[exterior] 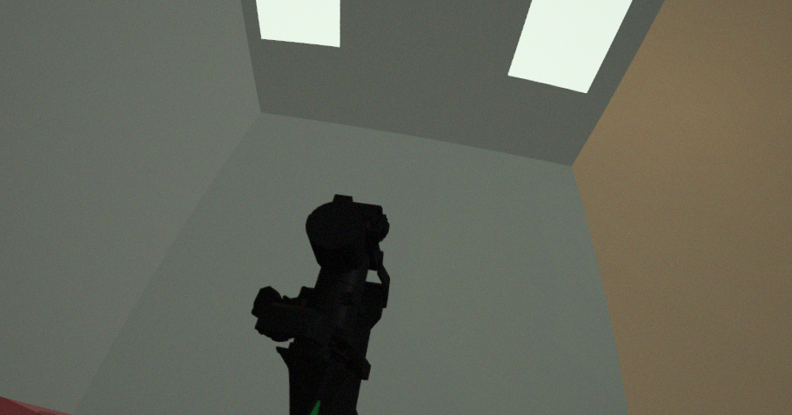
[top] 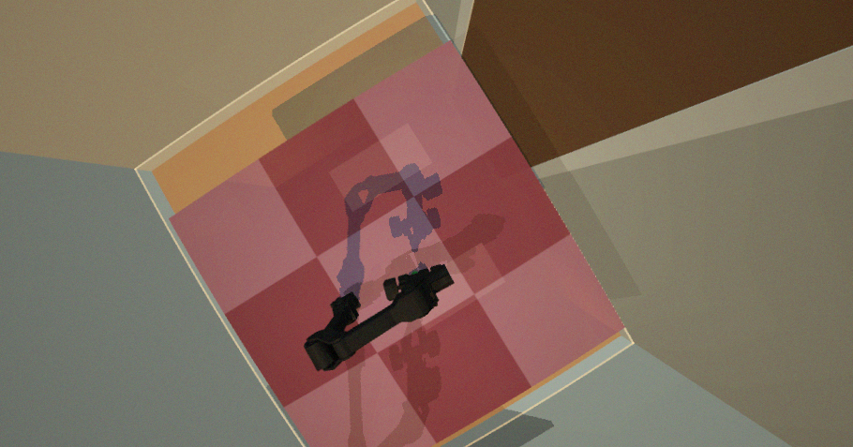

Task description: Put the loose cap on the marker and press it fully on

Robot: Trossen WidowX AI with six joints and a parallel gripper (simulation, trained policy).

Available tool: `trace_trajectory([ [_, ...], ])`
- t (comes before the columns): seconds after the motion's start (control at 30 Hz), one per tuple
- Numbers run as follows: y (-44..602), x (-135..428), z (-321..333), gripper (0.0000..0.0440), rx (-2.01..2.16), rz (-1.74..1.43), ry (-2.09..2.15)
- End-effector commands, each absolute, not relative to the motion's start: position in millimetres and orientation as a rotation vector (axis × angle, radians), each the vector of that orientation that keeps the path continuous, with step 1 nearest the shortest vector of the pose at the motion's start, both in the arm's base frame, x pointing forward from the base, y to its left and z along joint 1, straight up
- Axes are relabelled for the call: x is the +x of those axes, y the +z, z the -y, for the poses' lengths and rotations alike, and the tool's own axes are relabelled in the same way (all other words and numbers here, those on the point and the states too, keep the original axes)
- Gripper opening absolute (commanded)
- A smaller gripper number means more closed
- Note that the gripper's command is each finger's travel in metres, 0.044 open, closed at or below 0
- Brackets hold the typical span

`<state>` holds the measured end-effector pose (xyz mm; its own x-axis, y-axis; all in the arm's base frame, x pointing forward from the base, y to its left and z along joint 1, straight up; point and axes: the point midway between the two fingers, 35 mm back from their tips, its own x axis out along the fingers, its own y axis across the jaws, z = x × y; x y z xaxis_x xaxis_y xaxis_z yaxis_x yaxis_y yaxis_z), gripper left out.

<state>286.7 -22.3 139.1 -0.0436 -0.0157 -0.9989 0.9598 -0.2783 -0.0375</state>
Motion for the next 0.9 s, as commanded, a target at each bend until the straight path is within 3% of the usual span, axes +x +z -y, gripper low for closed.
trace_trajectory([
  [0.0,148,287,30,0.0078,1.396,-1.068,-1.450],
  [0.87,154,275,81,0.0042,1.489,-1.027,-1.571],
])
